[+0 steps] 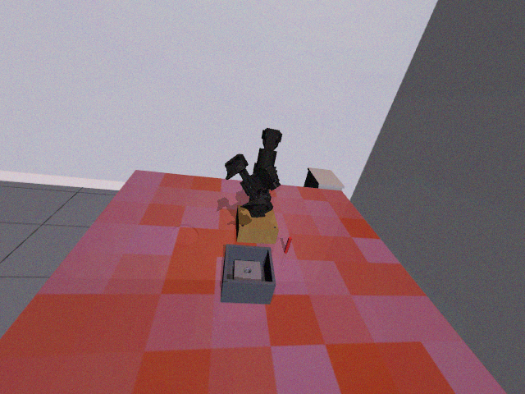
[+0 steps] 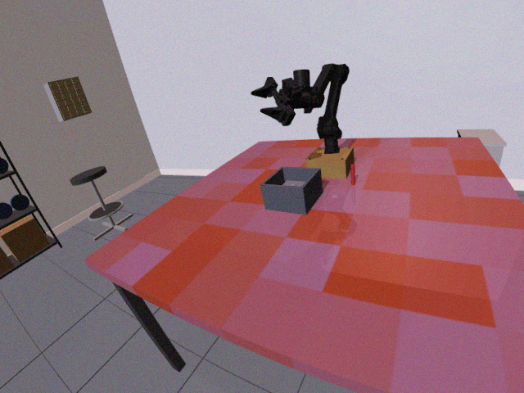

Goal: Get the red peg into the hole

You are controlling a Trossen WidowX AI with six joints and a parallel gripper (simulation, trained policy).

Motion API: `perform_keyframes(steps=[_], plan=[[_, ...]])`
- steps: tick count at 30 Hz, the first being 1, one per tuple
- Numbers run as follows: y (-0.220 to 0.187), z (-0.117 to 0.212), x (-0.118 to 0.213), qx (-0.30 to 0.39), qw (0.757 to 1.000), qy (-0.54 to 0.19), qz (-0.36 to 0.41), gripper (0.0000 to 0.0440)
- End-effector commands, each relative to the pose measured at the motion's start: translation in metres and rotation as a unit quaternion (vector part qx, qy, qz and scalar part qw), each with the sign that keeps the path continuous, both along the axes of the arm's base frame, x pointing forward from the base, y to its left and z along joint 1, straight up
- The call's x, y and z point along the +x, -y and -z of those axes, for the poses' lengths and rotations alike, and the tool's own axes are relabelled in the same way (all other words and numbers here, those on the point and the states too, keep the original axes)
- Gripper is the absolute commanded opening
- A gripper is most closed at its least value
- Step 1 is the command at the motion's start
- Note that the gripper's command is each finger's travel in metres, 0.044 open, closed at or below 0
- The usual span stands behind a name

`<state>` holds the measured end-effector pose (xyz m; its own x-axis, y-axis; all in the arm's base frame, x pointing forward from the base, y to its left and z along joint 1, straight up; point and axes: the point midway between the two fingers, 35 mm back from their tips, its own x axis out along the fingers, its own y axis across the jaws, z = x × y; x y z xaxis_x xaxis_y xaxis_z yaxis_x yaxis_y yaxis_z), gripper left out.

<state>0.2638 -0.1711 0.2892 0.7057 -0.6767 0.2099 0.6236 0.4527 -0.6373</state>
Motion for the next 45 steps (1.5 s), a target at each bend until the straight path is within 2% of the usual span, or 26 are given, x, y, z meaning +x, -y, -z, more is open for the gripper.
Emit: perform_keyframes(steps=[1,4,10,20,32,45], plan=[[-0.001,-0.002,0.003,0.007,1.000,0.004,-0.005,0.0415],[-0.011,0.001,0.017,0.044,0.998,0.009,-0.032,0.0435],[-0.036,0.018,0.040,0.134,0.988,0.000,-0.078,0.0440],[-0.086,0.057,0.064,0.286,0.950,-0.041,-0.123,0.0440],[-0.150,0.112,0.060,0.453,0.876,-0.121,-0.111,0.0440],[-0.205,0.168,0.013,0.586,0.780,-0.218,-0.003,0.0440]])
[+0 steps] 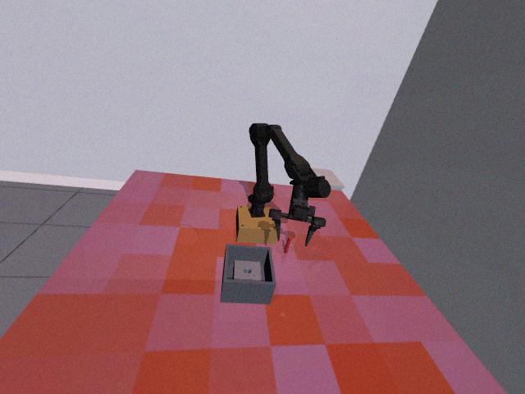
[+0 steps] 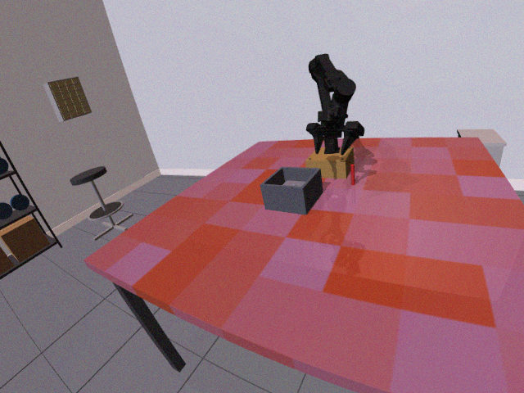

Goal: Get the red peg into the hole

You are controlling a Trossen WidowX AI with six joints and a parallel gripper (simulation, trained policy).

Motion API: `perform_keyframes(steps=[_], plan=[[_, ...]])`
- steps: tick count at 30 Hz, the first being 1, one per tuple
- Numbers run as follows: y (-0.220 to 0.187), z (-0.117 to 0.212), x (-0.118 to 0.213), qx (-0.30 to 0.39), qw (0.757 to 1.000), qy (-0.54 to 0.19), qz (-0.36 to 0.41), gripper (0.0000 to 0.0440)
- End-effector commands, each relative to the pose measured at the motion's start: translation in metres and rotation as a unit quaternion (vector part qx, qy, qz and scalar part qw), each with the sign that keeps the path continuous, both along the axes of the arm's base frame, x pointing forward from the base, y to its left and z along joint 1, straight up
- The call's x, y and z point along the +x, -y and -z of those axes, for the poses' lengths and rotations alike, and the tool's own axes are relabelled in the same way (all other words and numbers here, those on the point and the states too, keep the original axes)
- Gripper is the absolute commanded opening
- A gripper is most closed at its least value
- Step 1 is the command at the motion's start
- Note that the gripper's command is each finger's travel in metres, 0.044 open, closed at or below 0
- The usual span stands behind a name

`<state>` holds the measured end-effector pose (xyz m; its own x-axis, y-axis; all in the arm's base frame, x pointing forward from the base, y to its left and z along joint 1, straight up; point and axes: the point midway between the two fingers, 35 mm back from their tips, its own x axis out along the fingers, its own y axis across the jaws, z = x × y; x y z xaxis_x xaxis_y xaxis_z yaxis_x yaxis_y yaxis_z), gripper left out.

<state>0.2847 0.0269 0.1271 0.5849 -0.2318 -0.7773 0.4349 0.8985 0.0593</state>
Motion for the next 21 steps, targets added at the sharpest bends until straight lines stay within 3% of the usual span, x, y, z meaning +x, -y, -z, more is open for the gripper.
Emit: perform_keyframes(steps=[1,11,21], plan=[[-0.010,0.010,-0.013,0.023,0.999,-0.039,0.019,0.0440],[-0.030,0.039,-0.058,0.063,0.981,-0.159,0.094,0.0440],[-0.039,0.064,-0.081,0.072,0.961,-0.217,0.158,0.0440]])
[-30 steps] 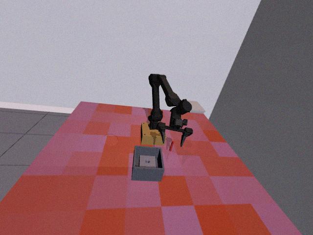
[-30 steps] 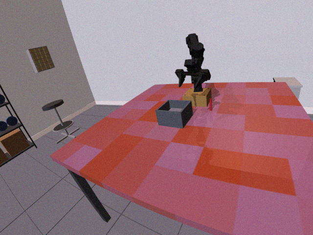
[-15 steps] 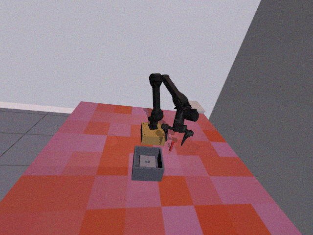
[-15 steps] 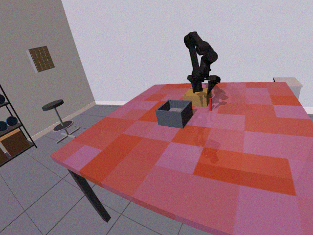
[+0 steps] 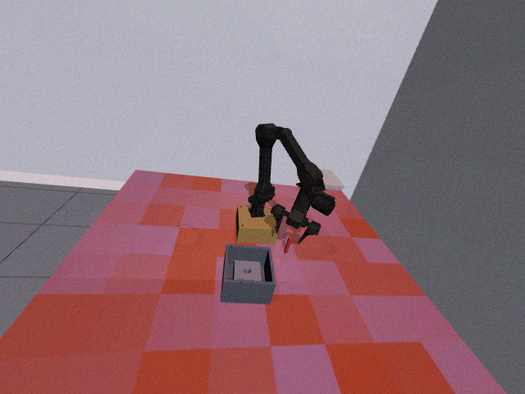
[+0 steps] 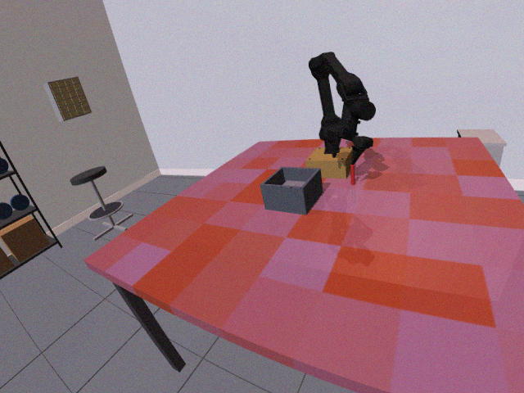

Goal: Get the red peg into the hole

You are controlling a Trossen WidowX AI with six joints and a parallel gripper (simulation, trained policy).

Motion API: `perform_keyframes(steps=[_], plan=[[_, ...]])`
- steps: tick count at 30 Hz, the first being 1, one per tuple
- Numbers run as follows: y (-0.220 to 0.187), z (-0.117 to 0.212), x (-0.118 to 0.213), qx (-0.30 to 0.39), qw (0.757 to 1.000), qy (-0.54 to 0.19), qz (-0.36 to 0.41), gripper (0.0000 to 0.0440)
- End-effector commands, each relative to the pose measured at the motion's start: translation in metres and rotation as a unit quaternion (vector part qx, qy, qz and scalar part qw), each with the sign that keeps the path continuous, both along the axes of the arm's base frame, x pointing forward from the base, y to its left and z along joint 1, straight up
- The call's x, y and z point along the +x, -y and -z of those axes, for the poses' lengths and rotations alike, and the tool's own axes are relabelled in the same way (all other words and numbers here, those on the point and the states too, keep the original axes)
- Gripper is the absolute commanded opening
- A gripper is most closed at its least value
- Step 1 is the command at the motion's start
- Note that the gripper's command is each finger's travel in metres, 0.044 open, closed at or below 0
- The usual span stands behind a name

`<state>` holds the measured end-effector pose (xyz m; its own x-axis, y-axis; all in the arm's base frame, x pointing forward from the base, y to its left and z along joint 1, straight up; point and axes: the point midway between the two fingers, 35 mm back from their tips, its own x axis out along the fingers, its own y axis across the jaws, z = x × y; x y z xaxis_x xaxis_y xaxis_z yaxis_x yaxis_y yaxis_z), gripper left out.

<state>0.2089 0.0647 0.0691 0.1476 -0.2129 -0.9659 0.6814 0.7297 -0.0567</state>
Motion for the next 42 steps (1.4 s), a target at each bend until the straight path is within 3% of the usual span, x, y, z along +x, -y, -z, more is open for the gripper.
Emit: perform_keyframes(steps=[1,16,21,34,42], plan=[[-0.002,0.009,-0.007,0.000,1.000,-0.017,0.017,0.0440],[-0.013,0.066,-0.018,0.022,0.997,-0.019,0.078,0.0431],[-0.014,0.079,-0.026,0.028,0.995,-0.026,0.094,0.0342],[-0.016,0.084,-0.031,0.051,0.991,-0.070,0.107,0.0006],[-0.003,0.067,-0.023,0.025,0.996,-0.037,0.084,0.0000]])
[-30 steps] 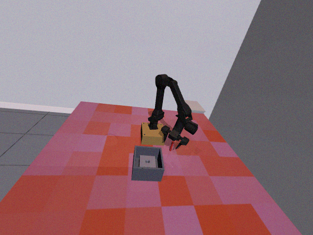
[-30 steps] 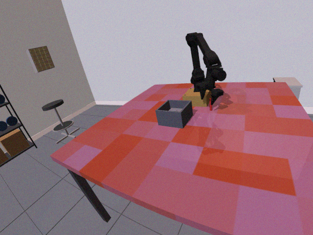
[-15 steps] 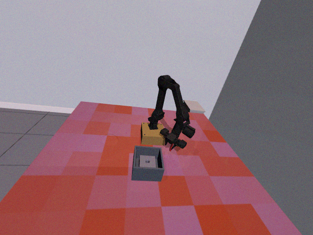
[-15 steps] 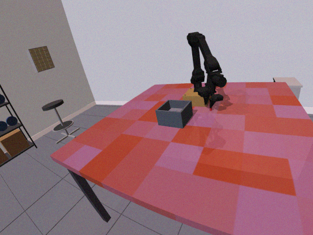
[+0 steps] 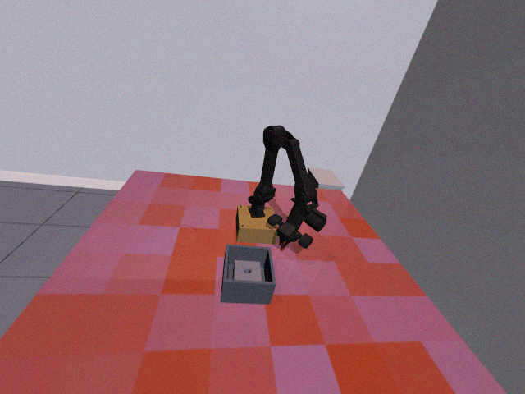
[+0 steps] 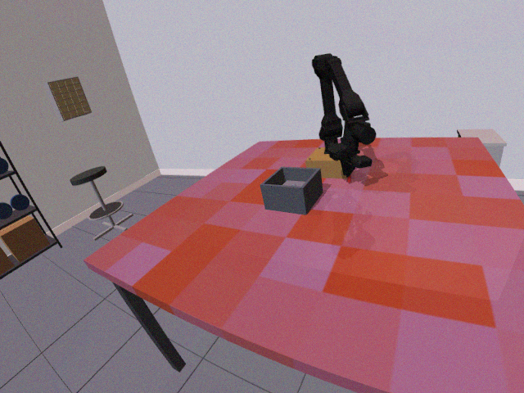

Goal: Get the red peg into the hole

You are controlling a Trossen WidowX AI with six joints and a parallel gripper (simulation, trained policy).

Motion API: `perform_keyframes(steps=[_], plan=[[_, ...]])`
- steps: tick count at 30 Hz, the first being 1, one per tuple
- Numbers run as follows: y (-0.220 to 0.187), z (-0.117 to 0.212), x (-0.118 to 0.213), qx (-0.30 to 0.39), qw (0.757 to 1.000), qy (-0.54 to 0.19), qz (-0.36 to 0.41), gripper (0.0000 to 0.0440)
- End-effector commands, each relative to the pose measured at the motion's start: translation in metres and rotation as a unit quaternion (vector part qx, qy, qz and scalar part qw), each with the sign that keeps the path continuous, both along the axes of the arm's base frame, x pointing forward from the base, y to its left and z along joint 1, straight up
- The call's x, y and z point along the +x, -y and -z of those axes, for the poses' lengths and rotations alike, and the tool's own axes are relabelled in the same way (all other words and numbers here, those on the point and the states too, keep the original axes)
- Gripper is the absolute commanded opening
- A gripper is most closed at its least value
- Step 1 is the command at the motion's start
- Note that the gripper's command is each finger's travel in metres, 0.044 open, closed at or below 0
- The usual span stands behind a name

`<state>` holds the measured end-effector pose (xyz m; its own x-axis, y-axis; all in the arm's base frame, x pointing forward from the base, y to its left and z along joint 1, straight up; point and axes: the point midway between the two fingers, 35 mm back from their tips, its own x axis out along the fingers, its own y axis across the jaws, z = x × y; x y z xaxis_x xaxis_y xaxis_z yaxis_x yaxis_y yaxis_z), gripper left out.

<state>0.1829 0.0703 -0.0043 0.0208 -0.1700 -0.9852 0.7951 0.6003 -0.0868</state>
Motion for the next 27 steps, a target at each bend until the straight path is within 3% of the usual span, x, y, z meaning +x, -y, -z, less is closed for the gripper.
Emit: perform_keyframes(steps=[1,27], plan=[[0.004,-0.009,0.004,-0.009,1.000,0.012,-0.010,0.0000],[0.047,-0.082,0.049,-0.072,0.994,0.060,-0.062,0.0000]])
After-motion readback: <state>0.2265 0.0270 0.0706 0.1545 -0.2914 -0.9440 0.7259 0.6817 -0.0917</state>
